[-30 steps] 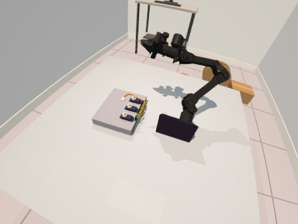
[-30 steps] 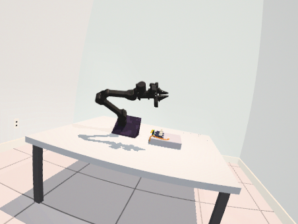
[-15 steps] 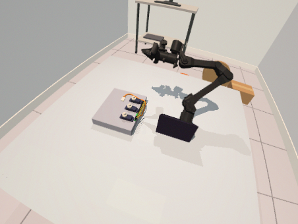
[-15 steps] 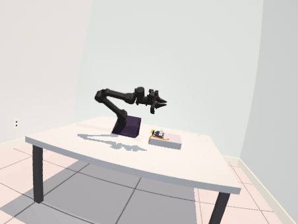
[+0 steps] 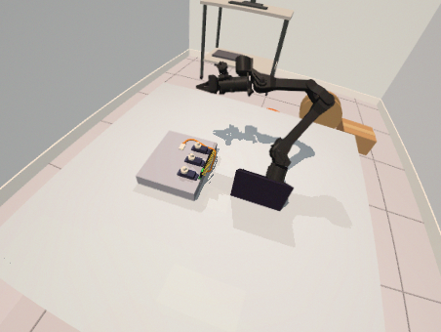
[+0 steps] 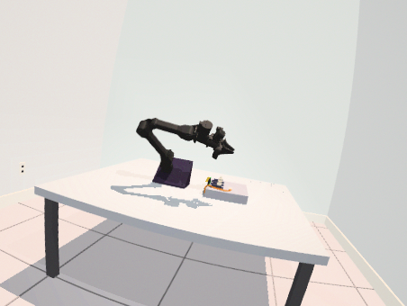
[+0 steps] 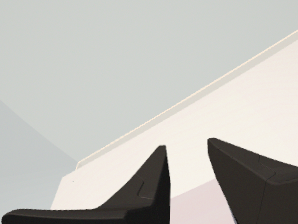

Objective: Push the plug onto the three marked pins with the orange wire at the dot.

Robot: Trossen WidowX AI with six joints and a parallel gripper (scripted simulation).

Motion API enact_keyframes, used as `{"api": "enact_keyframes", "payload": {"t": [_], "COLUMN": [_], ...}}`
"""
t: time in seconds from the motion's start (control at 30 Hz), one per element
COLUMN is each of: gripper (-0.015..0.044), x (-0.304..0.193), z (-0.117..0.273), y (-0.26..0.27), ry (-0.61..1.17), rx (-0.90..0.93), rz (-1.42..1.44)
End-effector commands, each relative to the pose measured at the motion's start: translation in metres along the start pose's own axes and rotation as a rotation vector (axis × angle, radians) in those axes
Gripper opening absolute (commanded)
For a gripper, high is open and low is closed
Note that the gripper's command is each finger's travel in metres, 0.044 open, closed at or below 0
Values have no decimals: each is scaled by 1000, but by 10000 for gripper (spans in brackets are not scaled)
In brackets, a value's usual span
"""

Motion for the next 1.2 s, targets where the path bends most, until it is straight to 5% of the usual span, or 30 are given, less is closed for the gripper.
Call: {"api": "enact_keyframes", "payload": {"t": [0.0,1.17], "gripper": [115,115], "x": [0,-37], "z": [-12,-108], "y": [2,36], "ry": [80,771], "rx": [3,257], "rz": [78,857]}}
Point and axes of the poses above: the point midway between the two fingers, 35 mm back from their tips, its own z axis back along the fingers, its own y axis across the jaws, x = y × z, the point moved 9 cm from there along z, back along the fingers, and after that the axes turned 6 degrees about z, right-handed, at the moved point
